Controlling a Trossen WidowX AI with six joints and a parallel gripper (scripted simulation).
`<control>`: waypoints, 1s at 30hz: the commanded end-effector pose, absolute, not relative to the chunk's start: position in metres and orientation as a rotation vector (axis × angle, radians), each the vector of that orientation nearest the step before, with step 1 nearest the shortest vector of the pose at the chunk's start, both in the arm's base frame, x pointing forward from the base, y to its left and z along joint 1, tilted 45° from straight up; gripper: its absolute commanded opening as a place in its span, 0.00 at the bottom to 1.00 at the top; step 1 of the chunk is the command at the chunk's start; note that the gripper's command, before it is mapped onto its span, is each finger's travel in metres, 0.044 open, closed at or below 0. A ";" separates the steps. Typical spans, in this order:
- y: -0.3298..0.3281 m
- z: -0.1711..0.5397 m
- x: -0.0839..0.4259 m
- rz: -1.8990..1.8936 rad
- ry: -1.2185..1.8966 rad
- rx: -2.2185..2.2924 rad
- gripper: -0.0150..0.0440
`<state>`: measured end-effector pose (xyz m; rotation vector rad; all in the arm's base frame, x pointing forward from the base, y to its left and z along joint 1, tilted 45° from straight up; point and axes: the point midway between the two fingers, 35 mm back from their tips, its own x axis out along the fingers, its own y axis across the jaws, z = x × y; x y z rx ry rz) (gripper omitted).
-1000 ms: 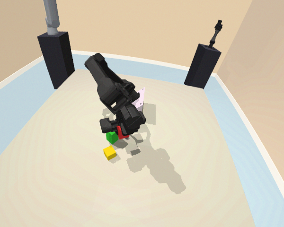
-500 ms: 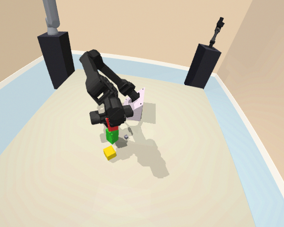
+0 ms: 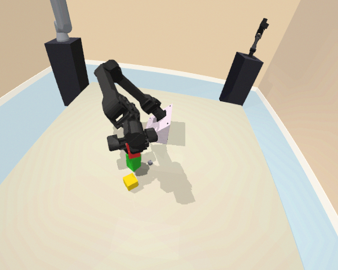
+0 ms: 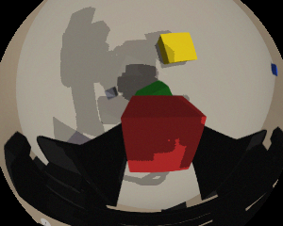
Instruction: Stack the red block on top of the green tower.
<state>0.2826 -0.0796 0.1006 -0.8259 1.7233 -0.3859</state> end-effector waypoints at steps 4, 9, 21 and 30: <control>-0.083 0.098 0.281 -0.384 1.722 -0.833 0.25; -0.083 0.098 0.281 -0.384 1.722 -0.833 0.25; -0.082 0.099 0.282 -0.384 1.722 -0.833 0.25; -0.083 0.097 0.281 -0.385 1.722 -0.828 0.65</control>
